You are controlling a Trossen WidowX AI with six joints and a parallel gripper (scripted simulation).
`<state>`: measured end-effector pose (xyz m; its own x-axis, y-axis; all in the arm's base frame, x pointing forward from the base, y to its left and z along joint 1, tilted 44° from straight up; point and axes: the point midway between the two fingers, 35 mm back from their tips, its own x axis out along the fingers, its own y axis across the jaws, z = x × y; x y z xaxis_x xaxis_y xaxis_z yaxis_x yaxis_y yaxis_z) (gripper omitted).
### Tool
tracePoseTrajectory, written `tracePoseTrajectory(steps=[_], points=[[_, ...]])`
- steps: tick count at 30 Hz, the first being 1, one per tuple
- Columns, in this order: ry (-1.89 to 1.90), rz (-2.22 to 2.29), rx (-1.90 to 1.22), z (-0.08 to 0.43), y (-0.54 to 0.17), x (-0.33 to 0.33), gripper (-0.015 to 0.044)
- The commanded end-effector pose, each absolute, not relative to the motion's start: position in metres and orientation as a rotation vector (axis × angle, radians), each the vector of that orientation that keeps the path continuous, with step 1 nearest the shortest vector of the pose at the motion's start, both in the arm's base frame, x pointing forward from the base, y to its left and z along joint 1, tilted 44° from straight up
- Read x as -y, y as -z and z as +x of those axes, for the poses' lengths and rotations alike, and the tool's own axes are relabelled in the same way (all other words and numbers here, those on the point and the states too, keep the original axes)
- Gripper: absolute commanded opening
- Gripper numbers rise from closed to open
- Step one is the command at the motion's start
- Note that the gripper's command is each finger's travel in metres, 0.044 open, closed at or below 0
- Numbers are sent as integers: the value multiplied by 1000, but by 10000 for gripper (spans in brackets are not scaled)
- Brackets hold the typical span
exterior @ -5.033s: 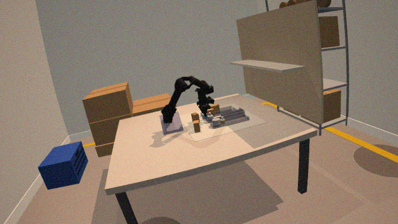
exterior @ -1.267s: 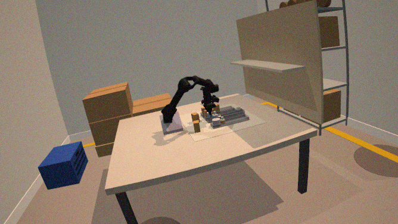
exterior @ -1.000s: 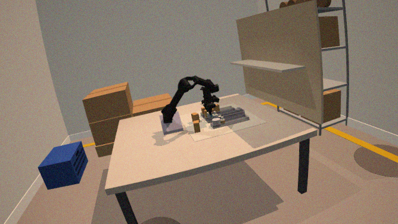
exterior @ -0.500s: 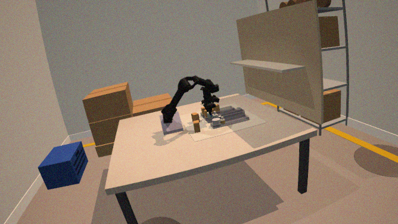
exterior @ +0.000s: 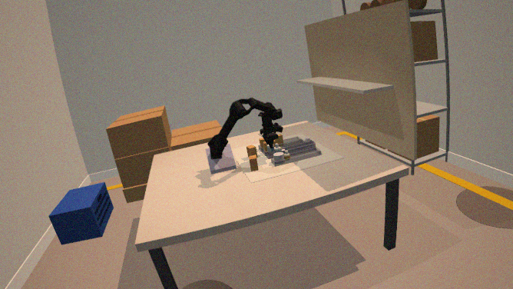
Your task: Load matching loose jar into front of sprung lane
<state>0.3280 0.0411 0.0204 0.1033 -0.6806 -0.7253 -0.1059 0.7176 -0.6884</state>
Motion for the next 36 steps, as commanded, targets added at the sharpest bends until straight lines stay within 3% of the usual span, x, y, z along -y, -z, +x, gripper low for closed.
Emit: tracePoseTrajectory(steps=[1,36], points=[[483,-697,-1409,332,-21,-40,0],[484,-697,-1409,333,-11,-31,0]])
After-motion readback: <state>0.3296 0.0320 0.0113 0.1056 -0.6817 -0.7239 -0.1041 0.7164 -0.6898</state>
